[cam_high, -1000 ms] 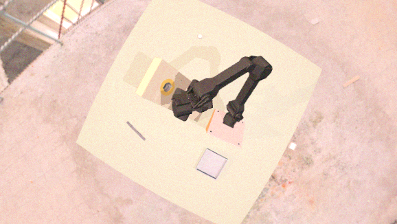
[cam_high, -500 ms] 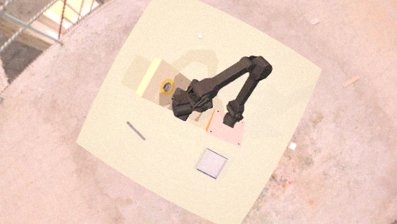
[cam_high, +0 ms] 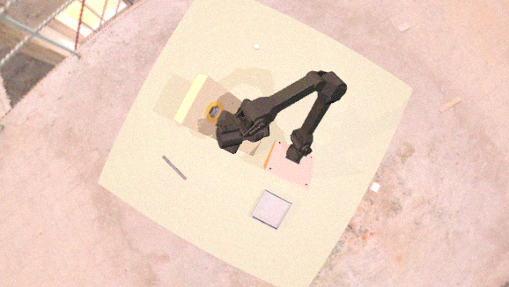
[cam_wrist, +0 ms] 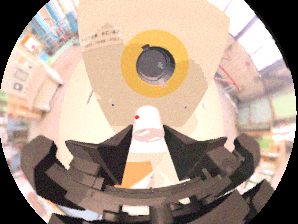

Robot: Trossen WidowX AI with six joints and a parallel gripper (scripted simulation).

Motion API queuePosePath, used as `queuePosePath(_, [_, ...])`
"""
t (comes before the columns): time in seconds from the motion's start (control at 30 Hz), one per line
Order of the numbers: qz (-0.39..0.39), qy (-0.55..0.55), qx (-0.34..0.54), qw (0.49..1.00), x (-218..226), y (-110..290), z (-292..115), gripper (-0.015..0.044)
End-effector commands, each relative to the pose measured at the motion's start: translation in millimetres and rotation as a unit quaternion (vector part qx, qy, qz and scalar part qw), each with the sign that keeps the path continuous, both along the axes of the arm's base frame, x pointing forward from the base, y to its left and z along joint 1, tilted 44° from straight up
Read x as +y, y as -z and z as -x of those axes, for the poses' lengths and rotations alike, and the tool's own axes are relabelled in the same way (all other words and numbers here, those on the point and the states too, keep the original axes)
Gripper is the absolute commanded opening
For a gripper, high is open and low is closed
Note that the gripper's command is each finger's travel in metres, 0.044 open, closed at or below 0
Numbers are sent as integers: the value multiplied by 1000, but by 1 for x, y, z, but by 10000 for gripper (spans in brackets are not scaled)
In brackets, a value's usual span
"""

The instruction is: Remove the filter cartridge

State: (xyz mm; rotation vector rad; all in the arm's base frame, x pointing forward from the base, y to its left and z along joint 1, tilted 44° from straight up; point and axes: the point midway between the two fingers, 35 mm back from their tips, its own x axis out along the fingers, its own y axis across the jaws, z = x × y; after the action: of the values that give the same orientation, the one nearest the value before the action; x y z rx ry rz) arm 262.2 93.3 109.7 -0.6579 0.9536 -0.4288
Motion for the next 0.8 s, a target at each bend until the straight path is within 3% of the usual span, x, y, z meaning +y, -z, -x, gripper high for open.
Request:
queuePosePath(0.0, [-4, -2, -3, 1000, 12, -9, 1, 0])
queuePosePath(0.53, [-2, -1, -3, 1000, 60, -58, 40, 0])
queuePosePath(0.77, [-3, -1, -3, 1000, 76, -42, 36, 0])
